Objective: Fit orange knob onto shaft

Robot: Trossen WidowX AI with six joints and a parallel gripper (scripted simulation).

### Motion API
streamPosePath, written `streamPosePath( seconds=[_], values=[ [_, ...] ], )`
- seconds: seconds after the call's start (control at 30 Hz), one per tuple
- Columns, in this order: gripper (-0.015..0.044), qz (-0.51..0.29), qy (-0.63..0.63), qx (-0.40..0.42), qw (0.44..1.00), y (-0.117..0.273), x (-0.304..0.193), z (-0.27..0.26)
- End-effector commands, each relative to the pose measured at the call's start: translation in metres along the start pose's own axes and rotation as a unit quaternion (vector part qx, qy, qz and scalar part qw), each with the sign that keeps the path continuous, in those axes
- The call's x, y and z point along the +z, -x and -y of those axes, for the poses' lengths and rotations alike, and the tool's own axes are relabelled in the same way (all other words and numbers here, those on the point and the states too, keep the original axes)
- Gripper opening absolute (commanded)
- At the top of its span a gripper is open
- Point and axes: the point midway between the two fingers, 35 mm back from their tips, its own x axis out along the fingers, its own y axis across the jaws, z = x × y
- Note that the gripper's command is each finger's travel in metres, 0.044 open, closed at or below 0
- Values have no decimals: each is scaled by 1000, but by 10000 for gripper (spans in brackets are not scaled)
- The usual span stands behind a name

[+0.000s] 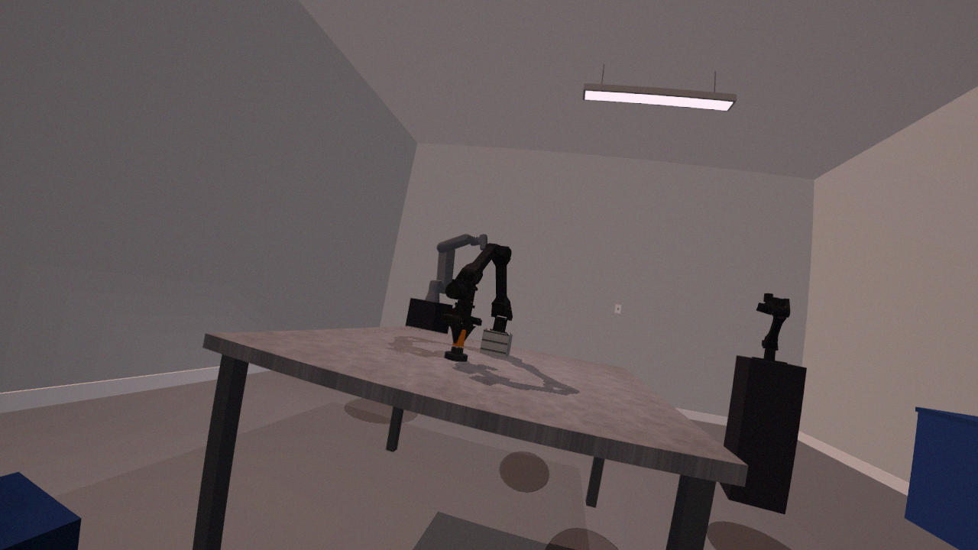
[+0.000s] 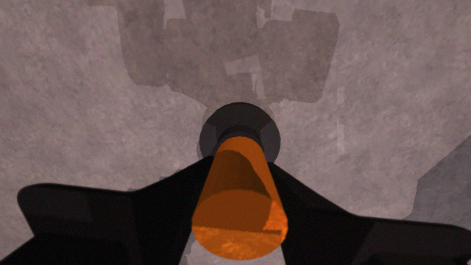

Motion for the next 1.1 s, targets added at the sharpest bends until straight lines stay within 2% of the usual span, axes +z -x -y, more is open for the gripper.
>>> streamPosePath(
  seconds=[0.0, 0.47, 1.0, 1.07],
  values=[
    [0, 1, -16, -1, 1000, -4, 0, 1],
    [0, 0, -14, -1, 1000, -6, 0, 0],
    [420, 0, -14, -1, 1000, -6, 0, 0],
    [440, 0, -14, -1, 1000, -6, 0, 0]
  ],
)
